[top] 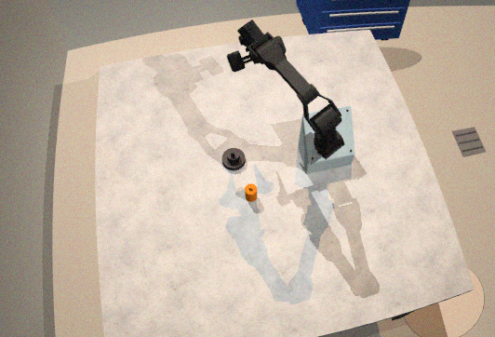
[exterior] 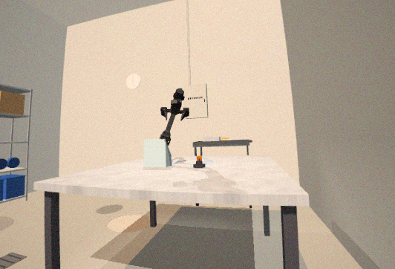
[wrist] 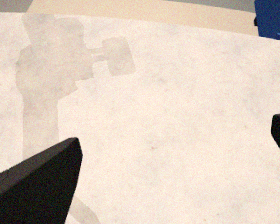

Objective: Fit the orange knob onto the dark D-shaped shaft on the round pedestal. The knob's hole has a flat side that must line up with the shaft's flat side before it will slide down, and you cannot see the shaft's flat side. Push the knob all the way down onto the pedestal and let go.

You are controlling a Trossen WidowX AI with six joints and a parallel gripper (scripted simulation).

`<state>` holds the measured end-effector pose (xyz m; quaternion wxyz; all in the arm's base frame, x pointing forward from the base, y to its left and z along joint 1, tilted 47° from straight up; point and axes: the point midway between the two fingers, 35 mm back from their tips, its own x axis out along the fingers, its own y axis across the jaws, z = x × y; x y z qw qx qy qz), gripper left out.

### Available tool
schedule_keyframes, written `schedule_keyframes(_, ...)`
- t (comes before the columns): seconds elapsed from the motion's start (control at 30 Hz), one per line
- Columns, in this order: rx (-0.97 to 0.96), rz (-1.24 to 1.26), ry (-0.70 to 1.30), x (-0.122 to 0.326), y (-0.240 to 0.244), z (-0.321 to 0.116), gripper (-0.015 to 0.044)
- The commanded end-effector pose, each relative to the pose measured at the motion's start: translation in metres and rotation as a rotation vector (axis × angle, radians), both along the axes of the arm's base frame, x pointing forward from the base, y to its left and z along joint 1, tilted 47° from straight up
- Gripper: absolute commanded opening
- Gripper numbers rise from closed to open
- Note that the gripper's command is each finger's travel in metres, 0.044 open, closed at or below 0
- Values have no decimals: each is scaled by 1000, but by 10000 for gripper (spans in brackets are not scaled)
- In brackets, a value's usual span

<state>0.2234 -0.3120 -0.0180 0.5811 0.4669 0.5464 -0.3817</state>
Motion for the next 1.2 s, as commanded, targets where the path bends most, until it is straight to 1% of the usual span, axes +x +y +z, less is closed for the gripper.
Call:
schedule_keyframes(0.0, 81, 240, -77, 40, 62, 10, 440)
schedule_keyframes(0.17, 171, 517, -172, 74, 138, 25, 440)
schedule_keyframes(0.37, 290, 836, -290, 93, 235, 48, 440)
schedule_keyframes(0.53, 404, 1091, -388, 88, 316, 70, 440)
schedule_keyframes(0.7, 539, 1337, -487, 60, 390, 92, 440)
schedule_keyframes(0.77, 562, 1374, -504, 54, 401, 95, 440)
schedule_keyframes(1.0, 563, 1374, -504, 50, 399, 93, 440)
schedule_keyframes(1.17, 563, 1374, -504, 50, 406, 86, 440)
